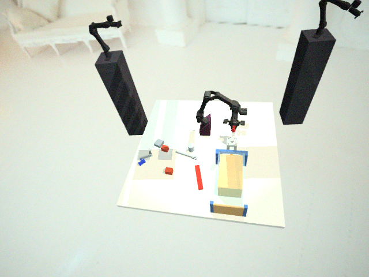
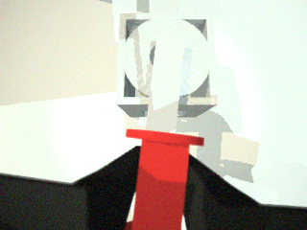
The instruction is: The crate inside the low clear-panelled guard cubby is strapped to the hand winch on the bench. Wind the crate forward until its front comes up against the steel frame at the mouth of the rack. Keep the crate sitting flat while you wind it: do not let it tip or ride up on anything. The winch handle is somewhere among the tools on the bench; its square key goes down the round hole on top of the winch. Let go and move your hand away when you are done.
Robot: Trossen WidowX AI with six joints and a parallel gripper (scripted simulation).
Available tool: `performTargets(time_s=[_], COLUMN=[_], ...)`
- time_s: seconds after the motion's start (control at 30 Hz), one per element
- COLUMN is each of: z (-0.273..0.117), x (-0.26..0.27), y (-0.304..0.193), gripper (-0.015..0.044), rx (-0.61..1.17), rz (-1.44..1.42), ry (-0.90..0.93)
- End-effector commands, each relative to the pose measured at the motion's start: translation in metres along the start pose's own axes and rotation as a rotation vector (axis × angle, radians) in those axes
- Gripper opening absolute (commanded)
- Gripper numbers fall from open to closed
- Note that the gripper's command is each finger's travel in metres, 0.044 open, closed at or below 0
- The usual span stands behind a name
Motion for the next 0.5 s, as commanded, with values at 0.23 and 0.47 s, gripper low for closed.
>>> performTargets(time_s=[0.23,0.47], z=[0.003,0.006], x=[-0.024,-0.045], y=[0.002,0.010], gripper=[0.0000,0.0000], rx=[-0.002,-0.003], rz=[-0.013,-0.013], ry=[-0.033,-0.035])
Point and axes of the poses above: the point midway between the two fingers, 35 mm back from their tips, its own z axis out along the fingers, its own x axis across the jaws, y = z × x, the point moved 1 cm from there along -z, back along the fingers, and after that the axes turned 1 degree about -z, right-handed, at the moved point
